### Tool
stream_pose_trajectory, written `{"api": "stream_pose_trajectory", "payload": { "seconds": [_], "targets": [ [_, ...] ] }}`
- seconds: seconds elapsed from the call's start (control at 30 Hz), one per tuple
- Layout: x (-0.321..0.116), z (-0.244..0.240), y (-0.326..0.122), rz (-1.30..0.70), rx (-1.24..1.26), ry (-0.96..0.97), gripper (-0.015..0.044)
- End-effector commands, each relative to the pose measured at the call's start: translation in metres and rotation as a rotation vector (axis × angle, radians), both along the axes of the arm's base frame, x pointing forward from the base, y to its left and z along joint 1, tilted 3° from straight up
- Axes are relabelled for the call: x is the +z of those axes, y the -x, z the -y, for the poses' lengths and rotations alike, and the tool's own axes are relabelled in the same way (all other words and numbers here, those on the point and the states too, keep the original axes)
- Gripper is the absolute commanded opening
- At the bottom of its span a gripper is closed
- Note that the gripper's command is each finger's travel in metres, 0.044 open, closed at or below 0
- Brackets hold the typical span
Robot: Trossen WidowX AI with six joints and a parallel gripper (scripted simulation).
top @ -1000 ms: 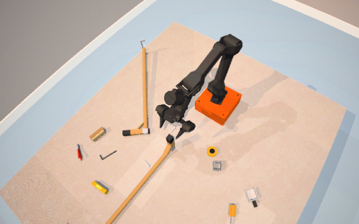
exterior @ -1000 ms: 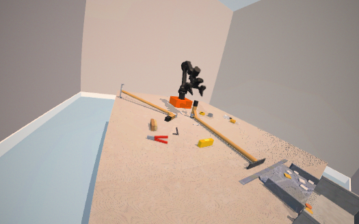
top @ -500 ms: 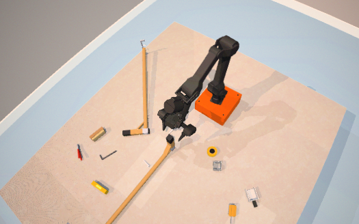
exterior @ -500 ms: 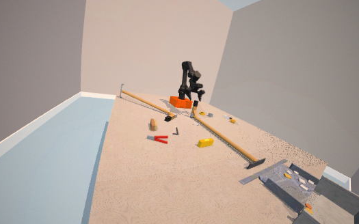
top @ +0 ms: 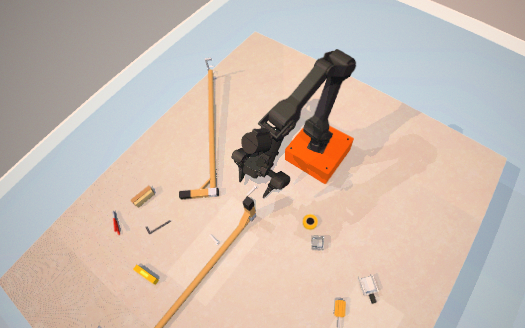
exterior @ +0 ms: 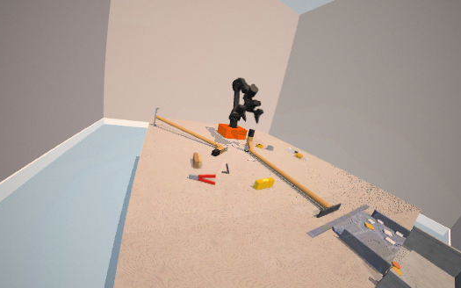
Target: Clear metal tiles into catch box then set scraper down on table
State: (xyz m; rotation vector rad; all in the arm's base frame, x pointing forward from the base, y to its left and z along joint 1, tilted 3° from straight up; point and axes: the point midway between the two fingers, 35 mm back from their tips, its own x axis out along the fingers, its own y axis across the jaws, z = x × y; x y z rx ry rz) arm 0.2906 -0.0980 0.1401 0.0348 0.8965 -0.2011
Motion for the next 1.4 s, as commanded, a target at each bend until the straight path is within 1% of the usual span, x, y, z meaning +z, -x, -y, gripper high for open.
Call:
{"api": "stream_pose_trajectory", "payload": {
  "seconds": [0.0, 0.33, 0.63, 1.37],
  "targets": [
    [-0.001, -0.001, 0.002, 0.0, 0.004, 0.001, 0.044],
    [-0.035, 0.001, 0.003, 0.0, 0.004, 0.001, 0.044],
    [-0.038, 0.002, 0.0, 0.0, 0.004, 0.001, 0.044],
    [-0.064, 0.009, -0.024, 0.002, 0.004, 0.002, 0.044]
  ]
}}
